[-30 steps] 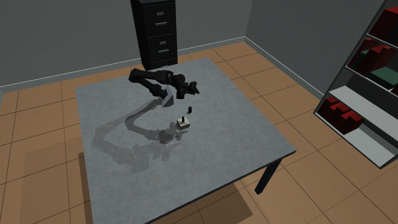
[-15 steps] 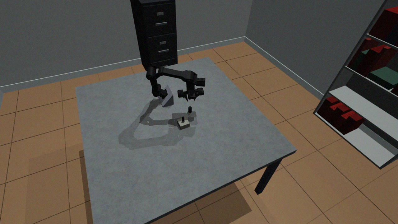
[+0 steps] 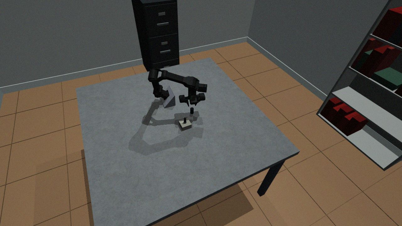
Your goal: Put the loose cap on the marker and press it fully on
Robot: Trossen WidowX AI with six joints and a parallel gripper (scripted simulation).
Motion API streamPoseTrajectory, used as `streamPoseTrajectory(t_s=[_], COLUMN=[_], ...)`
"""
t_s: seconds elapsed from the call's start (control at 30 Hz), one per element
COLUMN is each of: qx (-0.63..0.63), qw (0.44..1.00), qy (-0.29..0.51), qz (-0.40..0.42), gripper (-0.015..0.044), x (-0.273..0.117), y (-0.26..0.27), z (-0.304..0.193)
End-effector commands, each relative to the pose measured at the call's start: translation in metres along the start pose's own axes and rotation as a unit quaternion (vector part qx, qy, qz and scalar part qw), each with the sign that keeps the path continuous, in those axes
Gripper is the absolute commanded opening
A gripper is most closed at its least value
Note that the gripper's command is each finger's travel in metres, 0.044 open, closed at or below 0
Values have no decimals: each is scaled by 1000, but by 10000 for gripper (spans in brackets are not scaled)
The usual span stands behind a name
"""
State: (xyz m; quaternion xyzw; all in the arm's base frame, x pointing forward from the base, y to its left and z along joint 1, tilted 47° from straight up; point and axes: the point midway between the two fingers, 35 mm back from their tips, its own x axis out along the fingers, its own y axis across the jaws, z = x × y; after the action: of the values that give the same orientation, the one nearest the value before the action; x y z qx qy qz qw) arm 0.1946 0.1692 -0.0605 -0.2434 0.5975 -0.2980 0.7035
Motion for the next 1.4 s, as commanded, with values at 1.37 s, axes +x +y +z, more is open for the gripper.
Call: streamPoseTrajectory(t_s=[1.37], qx=[-3], qw=[1000], qy=[-3], qz=[-2], gripper=[131], x=[64], y=[-1], z=[2])
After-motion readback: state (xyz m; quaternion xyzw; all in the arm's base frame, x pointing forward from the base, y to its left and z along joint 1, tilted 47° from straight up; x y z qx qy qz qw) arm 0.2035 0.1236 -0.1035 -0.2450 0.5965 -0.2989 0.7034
